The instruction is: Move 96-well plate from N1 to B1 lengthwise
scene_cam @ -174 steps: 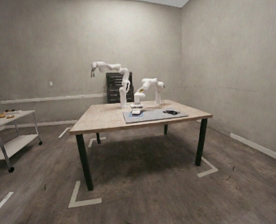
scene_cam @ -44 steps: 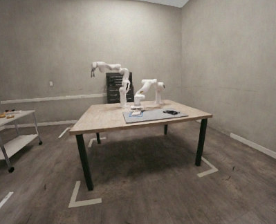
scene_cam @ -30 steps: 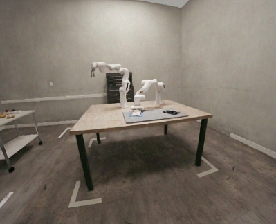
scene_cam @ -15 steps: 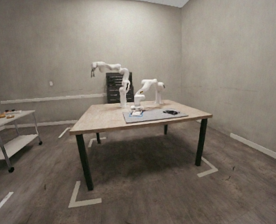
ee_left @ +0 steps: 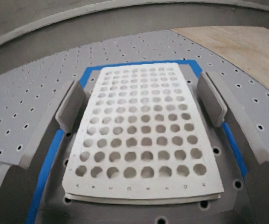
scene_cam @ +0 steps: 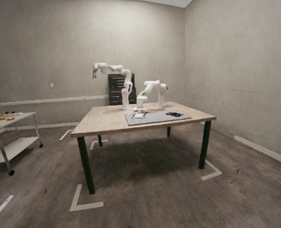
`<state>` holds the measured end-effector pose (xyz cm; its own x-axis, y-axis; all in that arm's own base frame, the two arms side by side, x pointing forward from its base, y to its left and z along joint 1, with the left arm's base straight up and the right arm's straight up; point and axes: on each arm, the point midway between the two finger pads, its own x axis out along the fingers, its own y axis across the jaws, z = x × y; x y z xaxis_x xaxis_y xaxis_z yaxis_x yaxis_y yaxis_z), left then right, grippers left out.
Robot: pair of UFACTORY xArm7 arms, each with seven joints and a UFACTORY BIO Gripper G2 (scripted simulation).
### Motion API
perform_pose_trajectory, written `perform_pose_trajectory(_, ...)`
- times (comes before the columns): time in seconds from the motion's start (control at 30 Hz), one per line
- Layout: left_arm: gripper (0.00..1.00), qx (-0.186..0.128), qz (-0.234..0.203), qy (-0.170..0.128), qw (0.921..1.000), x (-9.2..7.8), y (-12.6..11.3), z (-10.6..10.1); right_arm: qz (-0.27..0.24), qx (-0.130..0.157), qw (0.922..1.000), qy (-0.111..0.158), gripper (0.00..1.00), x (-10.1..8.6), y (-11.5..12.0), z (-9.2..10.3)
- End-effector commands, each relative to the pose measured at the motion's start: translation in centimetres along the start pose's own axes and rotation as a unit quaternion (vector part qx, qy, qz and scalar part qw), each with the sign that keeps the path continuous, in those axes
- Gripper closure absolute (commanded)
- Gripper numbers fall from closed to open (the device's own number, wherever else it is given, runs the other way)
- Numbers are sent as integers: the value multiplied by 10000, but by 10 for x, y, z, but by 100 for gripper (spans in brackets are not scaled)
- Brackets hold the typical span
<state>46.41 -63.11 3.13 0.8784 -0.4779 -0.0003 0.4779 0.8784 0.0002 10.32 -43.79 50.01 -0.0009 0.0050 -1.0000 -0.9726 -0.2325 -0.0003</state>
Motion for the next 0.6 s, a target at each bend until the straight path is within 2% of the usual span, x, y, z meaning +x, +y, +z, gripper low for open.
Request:
perform_pose_trajectory(0.0,63,-15,0,-25,10000,1,-1,4,1,-1,10000,20,0,-2,0,0)
perform_pose_trajectory(0.17,63,-15,0,-25,10000,1,-1,4,1,-1,10000,20,0,-2,0,0)
perform_pose_trajectory(0.57,63,-15,0,-24,10000,1,-1,30,1,-1,10000,20,0,-2,0,0)
